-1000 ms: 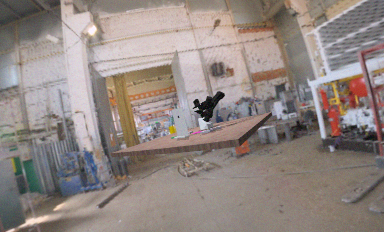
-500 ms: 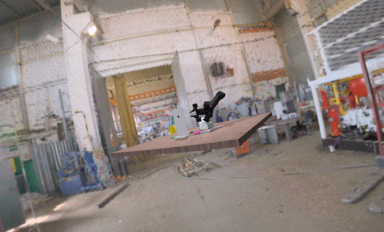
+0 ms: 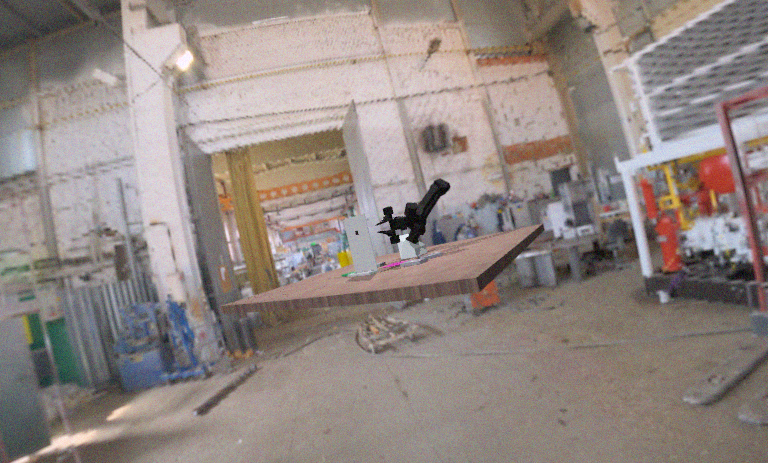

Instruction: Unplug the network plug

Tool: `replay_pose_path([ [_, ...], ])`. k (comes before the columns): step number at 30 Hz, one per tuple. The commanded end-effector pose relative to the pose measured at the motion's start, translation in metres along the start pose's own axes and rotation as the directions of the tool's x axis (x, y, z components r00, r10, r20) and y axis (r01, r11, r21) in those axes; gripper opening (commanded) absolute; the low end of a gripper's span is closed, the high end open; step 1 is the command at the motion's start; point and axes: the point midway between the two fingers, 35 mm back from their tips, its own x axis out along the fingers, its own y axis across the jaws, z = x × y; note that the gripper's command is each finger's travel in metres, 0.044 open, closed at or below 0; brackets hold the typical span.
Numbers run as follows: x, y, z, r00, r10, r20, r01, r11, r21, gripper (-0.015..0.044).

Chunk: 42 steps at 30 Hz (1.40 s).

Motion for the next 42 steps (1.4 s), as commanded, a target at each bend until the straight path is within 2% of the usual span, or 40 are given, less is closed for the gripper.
replay_pose_path([
  [1, 0.009, -0.001, 0.003, 1.0, -0.002, 0.001, 0.002, 1.0, -0.004, 0.0156],
  [16, 0.041, 0.001, 0.008, 1.0, -0.003, 0.003, 0.003, 1.0, -0.004, 0.0156],
  [42, 0.069, 0.0, 0.017, 1.0, -0.004, 0.003, 0.004, 1.0, -0.003, 0.0156],
])
